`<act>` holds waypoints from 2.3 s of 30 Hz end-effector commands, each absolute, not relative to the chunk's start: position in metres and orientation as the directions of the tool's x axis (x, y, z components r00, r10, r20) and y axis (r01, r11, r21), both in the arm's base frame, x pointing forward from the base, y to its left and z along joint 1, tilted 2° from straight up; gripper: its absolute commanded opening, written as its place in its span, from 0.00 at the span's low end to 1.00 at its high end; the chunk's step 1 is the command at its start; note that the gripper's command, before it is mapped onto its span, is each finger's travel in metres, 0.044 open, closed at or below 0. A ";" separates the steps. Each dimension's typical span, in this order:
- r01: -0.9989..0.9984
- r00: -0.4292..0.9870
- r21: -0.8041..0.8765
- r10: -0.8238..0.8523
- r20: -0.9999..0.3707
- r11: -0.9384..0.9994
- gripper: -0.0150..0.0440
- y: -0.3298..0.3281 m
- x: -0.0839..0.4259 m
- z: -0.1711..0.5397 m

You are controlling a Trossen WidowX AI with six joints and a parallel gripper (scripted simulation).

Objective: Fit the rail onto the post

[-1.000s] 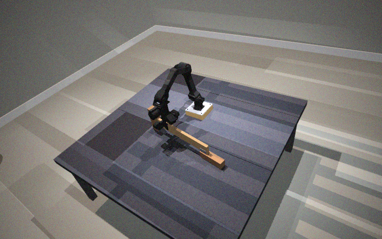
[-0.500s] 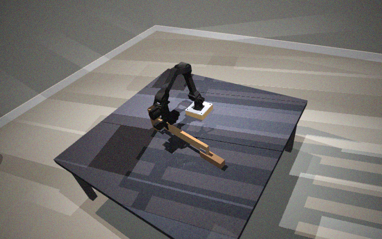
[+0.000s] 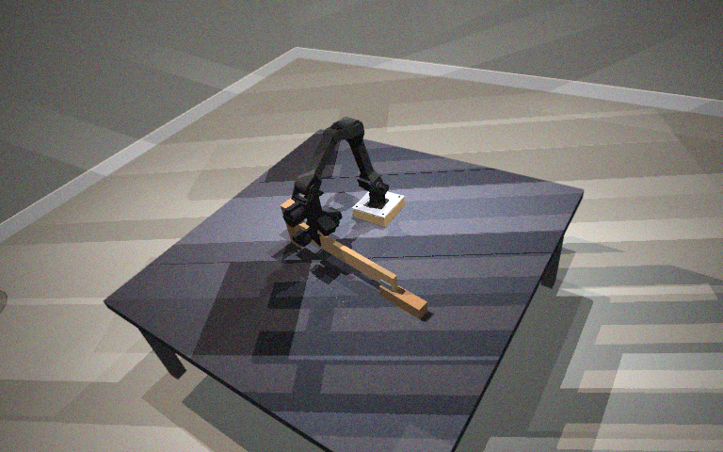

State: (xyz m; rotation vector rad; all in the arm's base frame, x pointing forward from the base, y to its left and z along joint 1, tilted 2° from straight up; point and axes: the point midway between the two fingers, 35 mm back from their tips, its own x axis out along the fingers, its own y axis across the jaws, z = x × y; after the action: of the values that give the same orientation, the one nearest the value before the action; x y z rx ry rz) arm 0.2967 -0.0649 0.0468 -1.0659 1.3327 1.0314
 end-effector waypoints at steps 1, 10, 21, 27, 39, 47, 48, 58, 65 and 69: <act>-0.976 -0.006 -0.002 -0.032 -0.999 0.219 0.25 -0.066 0.297 0.047; -0.976 -0.006 -0.002 -0.032 -0.999 0.219 0.25 -0.068 0.297 0.049; -0.976 -0.006 -0.002 -0.032 -0.999 0.219 0.25 -0.071 0.297 0.051; -0.976 -0.006 -0.002 -0.032 -0.999 0.219 0.25 -0.070 0.298 0.051; -0.976 -0.005 -0.002 -0.032 -0.999 0.219 0.25 -0.067 0.299 0.052; -0.976 -0.005 -0.002 -0.032 -0.999 0.219 0.25 -0.065 0.301 0.051; -0.976 -0.005 -0.002 -0.032 -0.999 0.219 0.25 -0.065 0.301 0.051; -0.976 -0.005 -0.002 -0.032 -0.999 0.219 0.25 -0.065 0.300 0.049; -0.976 -0.005 -0.002 -0.032 -0.999 0.219 0.25 -0.065 0.300 0.048; -0.976 -0.005 -0.002 -0.032 -0.999 0.219 0.25 -0.066 0.300 0.048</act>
State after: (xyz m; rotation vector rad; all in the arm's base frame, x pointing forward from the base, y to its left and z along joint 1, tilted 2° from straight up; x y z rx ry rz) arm 0.2992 -0.0653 0.0484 -1.0670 1.3338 1.0348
